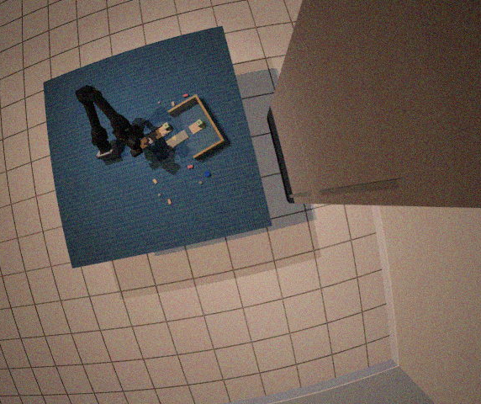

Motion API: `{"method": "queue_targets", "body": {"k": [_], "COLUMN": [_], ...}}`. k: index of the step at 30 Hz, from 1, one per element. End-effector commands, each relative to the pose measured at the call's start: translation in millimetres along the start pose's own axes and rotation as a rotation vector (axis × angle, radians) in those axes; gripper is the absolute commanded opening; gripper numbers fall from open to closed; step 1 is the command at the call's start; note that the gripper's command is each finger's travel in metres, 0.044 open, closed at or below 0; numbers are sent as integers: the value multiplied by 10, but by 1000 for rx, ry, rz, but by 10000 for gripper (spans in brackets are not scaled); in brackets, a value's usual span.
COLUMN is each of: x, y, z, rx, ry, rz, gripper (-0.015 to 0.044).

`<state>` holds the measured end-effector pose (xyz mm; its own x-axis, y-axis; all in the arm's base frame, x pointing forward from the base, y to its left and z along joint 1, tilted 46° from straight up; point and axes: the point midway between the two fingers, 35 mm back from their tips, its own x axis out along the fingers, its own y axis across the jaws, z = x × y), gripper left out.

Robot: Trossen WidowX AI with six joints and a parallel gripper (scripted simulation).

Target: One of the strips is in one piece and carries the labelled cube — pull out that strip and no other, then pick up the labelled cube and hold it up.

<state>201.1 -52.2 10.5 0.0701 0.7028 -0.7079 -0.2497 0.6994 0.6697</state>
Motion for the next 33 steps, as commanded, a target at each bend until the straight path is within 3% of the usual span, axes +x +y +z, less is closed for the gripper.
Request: {"method": "queue_targets", "body": {"k": [1,10,33], "x": [-18,-62,-160], "y": [8,27,70], "z": [151,472,1194], "rx": [-7,-8,-10], "ry": [-3,-4,-7], "rz": [2,2,2], "gripper": [210,440,440]}}
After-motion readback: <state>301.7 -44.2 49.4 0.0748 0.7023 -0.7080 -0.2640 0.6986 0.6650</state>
